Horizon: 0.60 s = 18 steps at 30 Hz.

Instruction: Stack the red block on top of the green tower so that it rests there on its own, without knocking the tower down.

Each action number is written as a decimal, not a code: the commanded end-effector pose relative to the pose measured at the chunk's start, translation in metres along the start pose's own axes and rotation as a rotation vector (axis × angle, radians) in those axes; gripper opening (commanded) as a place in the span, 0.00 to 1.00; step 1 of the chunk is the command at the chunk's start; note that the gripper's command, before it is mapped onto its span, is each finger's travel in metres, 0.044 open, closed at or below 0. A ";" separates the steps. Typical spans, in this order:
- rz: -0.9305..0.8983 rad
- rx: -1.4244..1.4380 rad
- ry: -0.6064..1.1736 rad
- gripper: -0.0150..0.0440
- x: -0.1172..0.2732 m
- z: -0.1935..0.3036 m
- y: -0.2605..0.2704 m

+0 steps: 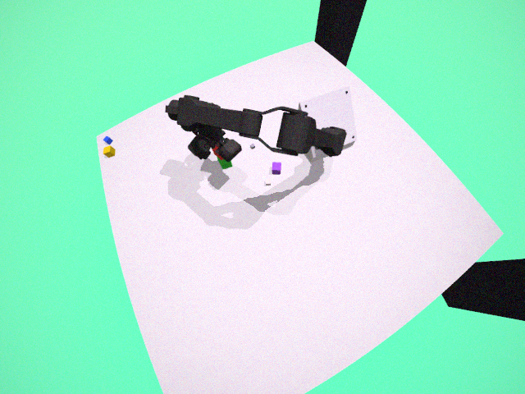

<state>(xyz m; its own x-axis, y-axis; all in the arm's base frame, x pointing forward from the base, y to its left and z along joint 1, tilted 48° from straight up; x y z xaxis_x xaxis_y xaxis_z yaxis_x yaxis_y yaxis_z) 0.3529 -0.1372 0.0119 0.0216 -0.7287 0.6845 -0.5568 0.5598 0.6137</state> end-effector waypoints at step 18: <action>-0.003 -0.004 0.000 0.48 0.000 0.000 0.000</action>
<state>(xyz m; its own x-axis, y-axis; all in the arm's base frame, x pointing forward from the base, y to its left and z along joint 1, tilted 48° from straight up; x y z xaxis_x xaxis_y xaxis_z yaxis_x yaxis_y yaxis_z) 0.3523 -0.1374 0.0125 0.0239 -0.7309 0.6820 -0.5521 0.5591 0.6186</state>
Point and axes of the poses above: the point midway between the two fingers, 35 mm back from their tips, its own x axis back along the fingers, its own y axis across the jaws, z = x × y, the point moved 8 cm from there along x, back along the fingers, and after that the axes turned 8 degrees about x, right-handed, at the moved point
